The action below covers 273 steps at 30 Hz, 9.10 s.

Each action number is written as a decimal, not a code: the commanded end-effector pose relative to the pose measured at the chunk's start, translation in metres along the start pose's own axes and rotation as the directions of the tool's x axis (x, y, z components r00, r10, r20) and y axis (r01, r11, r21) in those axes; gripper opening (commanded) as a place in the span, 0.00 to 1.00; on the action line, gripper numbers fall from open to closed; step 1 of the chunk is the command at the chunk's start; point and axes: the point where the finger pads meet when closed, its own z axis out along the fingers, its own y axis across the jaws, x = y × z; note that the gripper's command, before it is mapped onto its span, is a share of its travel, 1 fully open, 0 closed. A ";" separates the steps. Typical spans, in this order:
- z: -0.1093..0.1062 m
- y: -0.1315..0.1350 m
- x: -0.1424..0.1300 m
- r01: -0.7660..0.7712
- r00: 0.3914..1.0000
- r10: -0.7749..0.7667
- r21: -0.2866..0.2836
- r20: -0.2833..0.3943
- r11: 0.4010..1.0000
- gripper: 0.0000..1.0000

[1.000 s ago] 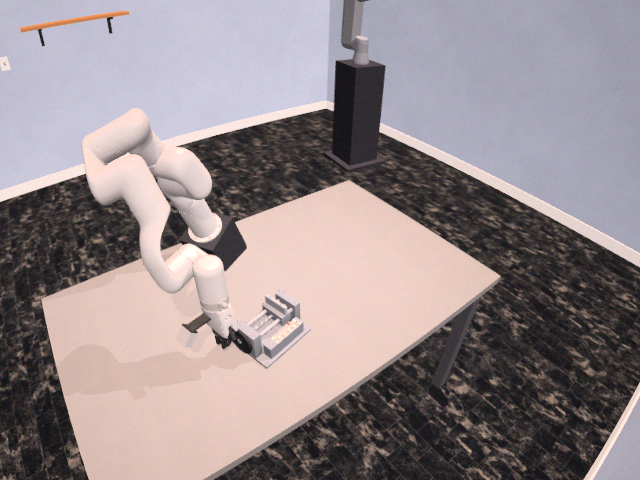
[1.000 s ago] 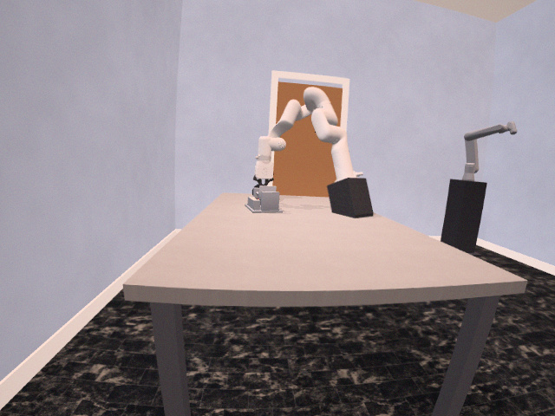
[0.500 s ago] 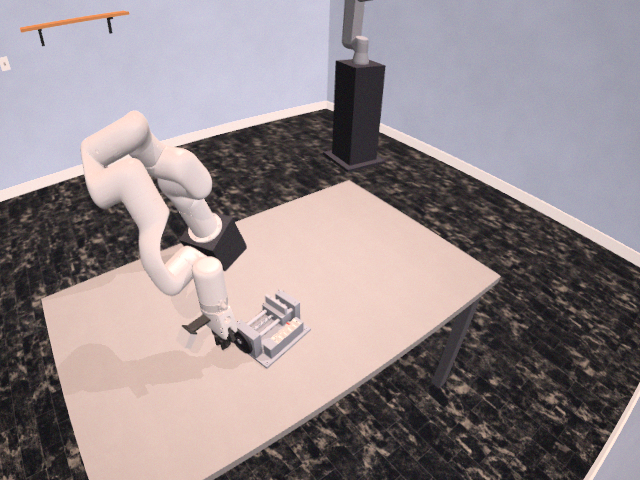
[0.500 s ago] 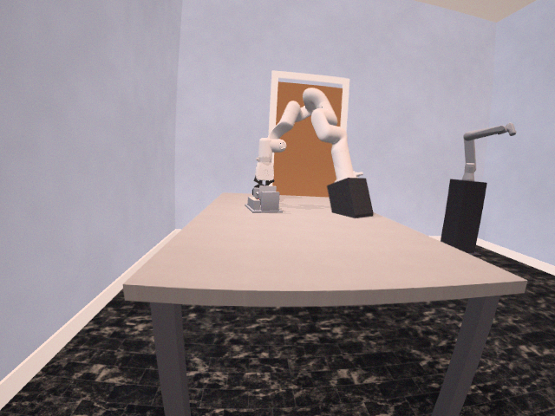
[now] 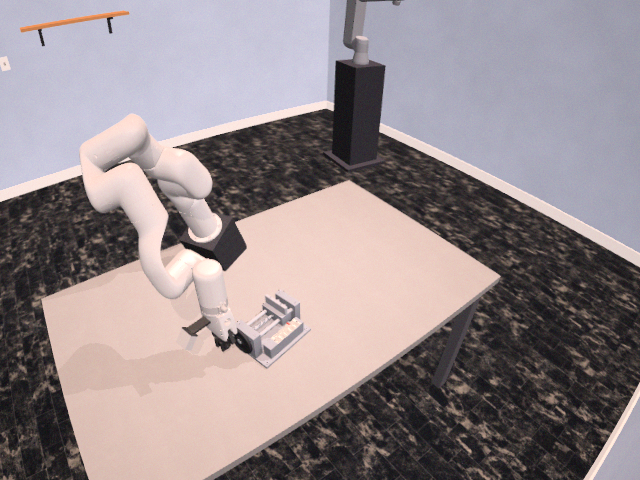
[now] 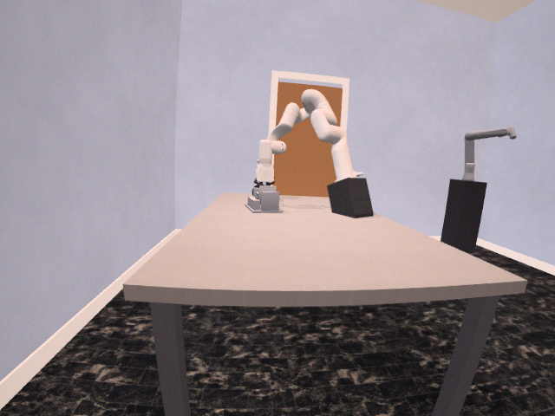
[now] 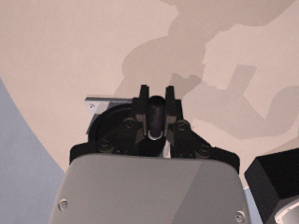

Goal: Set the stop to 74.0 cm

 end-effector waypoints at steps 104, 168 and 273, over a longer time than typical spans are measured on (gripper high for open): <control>-0.031 -0.025 0.000 0.000 1.000 0.000 0.001 -0.001 1.000 0.06; 0.024 -0.055 0.000 0.000 1.000 0.000 0.001 -0.001 1.000 0.06; 0.004 -0.065 0.000 0.000 1.000 0.000 0.001 -0.001 1.000 0.06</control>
